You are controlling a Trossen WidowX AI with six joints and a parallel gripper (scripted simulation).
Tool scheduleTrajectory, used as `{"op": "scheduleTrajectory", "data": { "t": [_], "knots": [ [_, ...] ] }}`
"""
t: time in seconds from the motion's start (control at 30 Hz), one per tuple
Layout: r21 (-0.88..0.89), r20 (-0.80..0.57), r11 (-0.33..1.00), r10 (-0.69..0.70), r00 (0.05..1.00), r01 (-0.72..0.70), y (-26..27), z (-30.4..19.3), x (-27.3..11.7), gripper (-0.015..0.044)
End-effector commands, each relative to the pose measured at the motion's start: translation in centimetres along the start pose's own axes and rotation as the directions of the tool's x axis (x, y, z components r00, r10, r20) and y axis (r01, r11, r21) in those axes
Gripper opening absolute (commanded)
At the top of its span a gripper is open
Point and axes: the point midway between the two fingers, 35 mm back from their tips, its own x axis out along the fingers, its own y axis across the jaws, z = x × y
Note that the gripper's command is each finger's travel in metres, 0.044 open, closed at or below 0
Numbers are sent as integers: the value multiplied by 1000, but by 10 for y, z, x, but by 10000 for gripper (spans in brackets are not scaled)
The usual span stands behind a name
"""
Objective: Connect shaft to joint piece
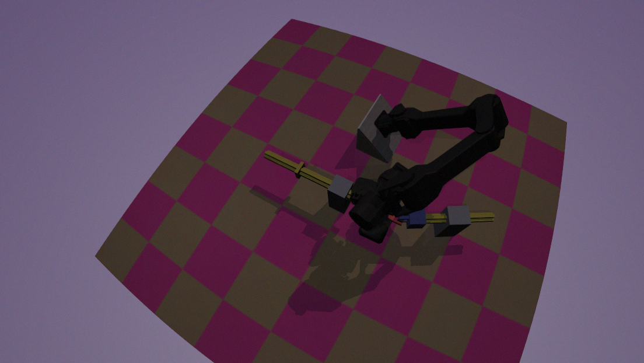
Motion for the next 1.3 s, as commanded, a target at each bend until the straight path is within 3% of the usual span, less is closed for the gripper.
{"op": "scheduleTrajectory", "data": {
  "t": [0.0, 0.37, 0.53, 0.63, 1.0, 1.27],
  "knots": [
    [13, -5, 1000, 1, 1000, -1, -1, 0, 0, 0],
    [1, -1, 1000, 0, 1000, 0, 0, 0, 0, 0],
    [1, -1, 1000, 0, 1000, 0, 0, 0, 0, 131],
    [1, -1, 1000, 0, 1000, 0, 0, 0, 0, 147],
    [1, -1, 1000, 0, 1000, 0, 0, 0, 0, 436],
    [1, -1, 1000, 0, 1000, 0, 0, 0, 0, 440]
  ]
}}
